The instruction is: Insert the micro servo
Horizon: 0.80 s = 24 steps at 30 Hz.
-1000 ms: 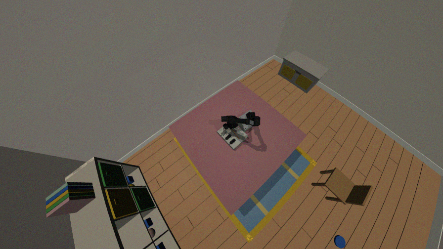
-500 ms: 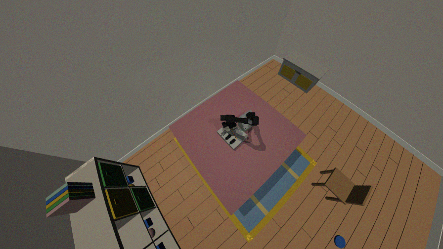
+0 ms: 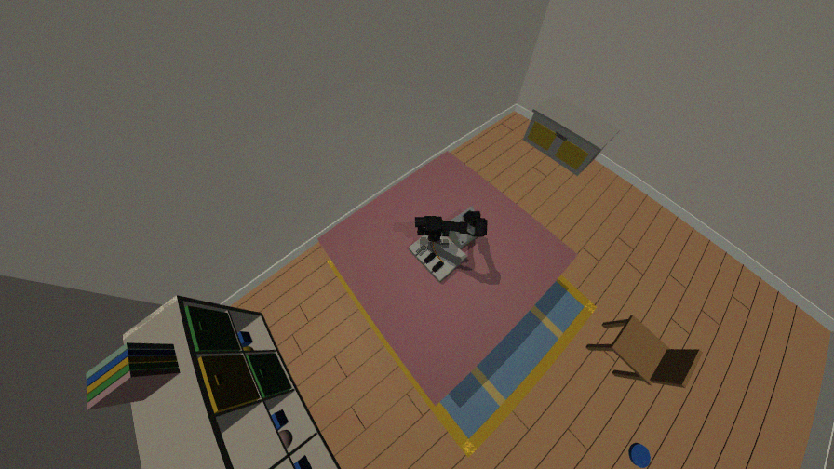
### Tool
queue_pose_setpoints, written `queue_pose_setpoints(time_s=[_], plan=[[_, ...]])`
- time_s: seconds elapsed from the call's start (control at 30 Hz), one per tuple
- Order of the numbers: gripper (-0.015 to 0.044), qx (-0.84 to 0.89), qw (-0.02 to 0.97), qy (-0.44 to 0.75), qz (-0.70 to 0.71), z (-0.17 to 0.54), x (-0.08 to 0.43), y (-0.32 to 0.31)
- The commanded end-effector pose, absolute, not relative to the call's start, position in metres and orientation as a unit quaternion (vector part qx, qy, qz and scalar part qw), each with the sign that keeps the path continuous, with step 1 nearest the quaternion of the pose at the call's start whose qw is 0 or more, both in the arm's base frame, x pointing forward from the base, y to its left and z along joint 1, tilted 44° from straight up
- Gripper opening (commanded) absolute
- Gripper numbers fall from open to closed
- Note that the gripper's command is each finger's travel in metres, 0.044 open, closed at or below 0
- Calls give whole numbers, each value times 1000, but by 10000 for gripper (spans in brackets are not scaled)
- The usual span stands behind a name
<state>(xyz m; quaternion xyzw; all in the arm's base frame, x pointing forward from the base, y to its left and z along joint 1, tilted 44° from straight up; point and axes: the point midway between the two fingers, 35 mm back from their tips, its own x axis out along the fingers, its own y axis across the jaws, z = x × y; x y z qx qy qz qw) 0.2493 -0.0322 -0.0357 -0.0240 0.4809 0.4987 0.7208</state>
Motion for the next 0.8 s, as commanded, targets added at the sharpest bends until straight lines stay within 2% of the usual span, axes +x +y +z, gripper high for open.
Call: queue_pose_setpoints(time_s=[0.0,0.57,0.77], plan=[[0,24,722,516,460,-36,251,-35],[0,230,685,626,293,-36,251,-35],[0,238,682,630,286,-36,251,-35]])
